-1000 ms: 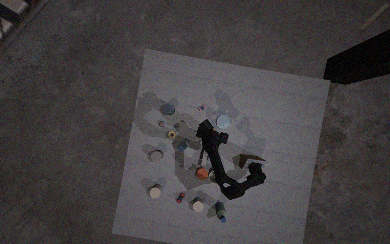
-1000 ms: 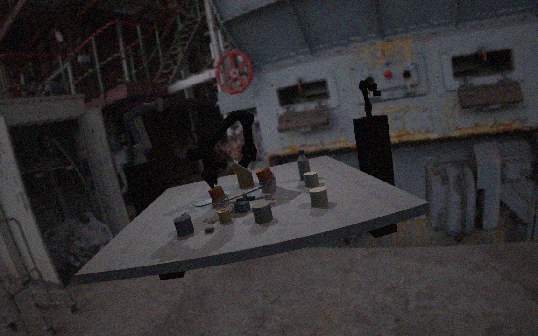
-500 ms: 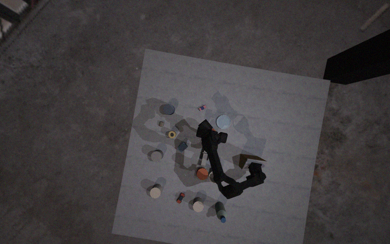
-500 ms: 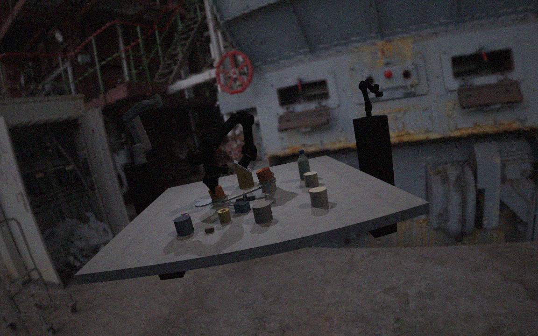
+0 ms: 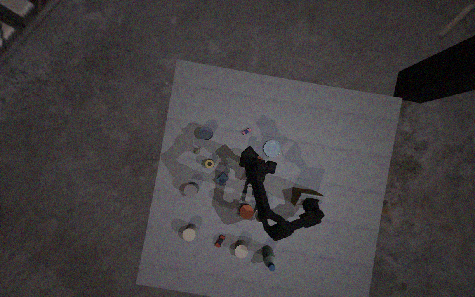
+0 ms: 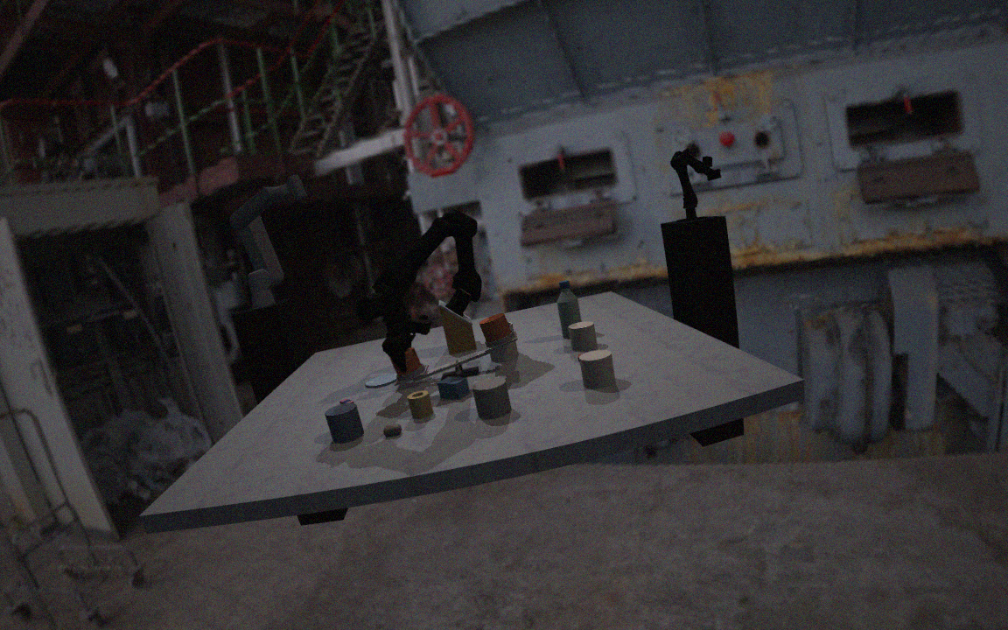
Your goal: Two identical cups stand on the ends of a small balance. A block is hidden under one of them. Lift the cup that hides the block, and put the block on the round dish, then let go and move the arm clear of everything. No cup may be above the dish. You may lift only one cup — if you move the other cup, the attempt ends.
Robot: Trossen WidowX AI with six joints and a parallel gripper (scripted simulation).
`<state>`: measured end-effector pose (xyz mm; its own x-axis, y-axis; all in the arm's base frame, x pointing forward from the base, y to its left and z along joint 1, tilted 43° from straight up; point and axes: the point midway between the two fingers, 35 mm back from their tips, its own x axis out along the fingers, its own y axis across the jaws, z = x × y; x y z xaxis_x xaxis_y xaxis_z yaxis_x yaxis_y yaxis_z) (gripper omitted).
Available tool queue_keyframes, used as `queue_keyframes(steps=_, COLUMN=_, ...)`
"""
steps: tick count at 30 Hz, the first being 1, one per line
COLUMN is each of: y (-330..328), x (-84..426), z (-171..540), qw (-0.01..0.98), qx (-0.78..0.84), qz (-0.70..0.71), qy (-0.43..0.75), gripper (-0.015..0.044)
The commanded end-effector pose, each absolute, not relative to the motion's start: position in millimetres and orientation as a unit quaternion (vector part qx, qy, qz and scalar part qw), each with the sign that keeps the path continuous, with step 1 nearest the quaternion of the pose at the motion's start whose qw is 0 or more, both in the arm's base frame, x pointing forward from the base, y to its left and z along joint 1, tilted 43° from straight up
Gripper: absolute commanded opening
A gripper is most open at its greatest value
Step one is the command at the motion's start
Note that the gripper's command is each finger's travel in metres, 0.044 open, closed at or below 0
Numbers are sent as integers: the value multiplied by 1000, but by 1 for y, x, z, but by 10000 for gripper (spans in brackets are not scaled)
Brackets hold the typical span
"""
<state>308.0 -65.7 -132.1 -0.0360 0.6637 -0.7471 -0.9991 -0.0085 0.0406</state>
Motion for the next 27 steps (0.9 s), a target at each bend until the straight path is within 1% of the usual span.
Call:
queue_keyframes(steps=1, y=-62, x=307, z=-134, qw=637, qx=-274, qz=654, qy=302, gripper=387)
queue_keyframes(steps=2, y=-62, x=307, z=-134, qw=637, qx=-274, qz=654, qy=302, gripper=361)
queue_keyframes(steps=10, y=-62, x=307, z=-134, qw=637, qx=-274, qz=654, qy=302, gripper=308)
queue_keyframes(steps=21, y=-69, x=309, z=-128, qw=637, qx=-275, qz=654, qy=302, gripper=19)
queue_keyframes(steps=22, y=-70, x=309, z=-127, qw=637, qx=-275, qz=654, qy=302, gripper=0)
queue_keyframes(steps=27, y=-74, x=310, z=-123, qw=637, qx=-275, qz=653, qy=302, gripper=0)
